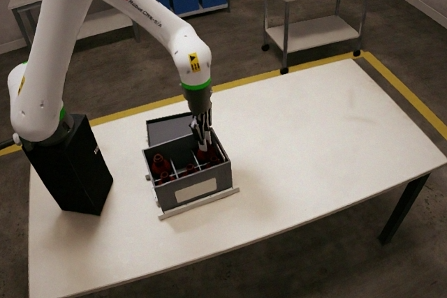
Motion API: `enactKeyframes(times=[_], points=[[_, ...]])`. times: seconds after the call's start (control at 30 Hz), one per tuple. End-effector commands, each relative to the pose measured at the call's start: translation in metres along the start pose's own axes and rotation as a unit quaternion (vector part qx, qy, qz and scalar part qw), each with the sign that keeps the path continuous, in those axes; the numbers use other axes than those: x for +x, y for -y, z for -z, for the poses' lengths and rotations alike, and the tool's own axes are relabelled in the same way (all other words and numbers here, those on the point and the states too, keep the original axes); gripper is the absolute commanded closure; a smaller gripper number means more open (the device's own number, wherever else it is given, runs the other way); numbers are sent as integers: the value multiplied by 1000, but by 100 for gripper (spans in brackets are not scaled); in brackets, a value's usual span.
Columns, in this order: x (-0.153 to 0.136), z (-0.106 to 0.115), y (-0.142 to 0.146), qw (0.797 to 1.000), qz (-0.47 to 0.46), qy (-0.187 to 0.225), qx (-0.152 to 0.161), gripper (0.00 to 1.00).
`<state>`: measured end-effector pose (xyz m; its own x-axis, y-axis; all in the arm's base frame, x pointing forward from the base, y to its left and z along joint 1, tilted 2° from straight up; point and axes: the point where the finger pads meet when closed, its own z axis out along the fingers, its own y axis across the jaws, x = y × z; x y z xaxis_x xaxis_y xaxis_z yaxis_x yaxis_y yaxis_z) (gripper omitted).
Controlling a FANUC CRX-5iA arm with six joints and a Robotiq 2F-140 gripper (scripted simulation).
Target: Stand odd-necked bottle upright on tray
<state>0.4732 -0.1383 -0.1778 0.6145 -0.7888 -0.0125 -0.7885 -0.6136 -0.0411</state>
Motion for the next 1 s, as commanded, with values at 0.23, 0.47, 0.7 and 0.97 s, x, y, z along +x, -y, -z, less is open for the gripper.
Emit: enactKeyframes(times=[0.23, 0.47, 0.7, 0.97], points=[[0, 1, 0, 1000, 0, 0, 0, 90], [0, 1, 0, 1000, 0, 0, 0, 90], [0, 1, 0, 1000, 0, 0, 0, 90], [0, 1, 0, 1000, 0, 0, 0, 56]])
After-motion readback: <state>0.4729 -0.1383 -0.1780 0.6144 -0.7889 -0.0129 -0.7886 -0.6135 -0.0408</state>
